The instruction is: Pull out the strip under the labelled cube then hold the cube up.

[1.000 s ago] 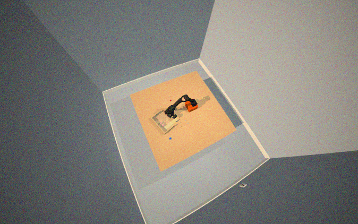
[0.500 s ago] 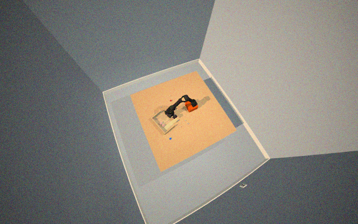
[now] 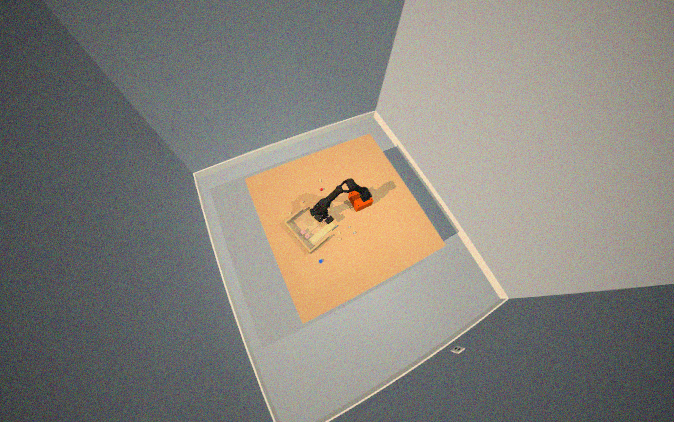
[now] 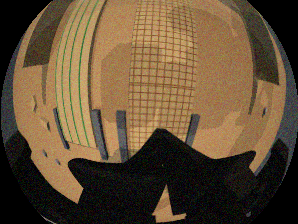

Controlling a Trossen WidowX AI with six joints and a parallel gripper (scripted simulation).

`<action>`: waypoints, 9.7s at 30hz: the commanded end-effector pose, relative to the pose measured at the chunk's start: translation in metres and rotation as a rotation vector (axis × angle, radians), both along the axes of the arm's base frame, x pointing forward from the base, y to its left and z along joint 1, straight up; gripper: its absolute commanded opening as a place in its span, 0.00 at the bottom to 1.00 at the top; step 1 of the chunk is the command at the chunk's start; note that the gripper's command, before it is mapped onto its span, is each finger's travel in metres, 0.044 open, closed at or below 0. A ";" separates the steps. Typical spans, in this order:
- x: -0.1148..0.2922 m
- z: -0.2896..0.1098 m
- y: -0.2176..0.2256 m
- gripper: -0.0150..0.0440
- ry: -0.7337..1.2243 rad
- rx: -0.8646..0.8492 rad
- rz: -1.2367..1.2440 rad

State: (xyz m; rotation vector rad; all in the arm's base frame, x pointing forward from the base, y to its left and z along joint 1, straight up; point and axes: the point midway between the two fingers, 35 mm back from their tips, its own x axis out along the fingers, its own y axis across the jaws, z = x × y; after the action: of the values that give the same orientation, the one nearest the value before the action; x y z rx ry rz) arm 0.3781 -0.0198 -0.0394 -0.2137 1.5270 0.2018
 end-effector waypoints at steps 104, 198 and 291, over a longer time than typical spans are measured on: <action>-0.130 -0.011 -0.036 0.25 0.010 -0.003 0.003; -0.133 0.035 -0.041 0.65 0.010 -0.004 0.039; 0.040 0.011 0.008 0.54 -0.008 0.005 0.041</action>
State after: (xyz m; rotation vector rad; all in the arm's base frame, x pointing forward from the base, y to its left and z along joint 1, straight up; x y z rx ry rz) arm 0.4180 -0.0119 -0.0286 -0.2421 1.5162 0.2372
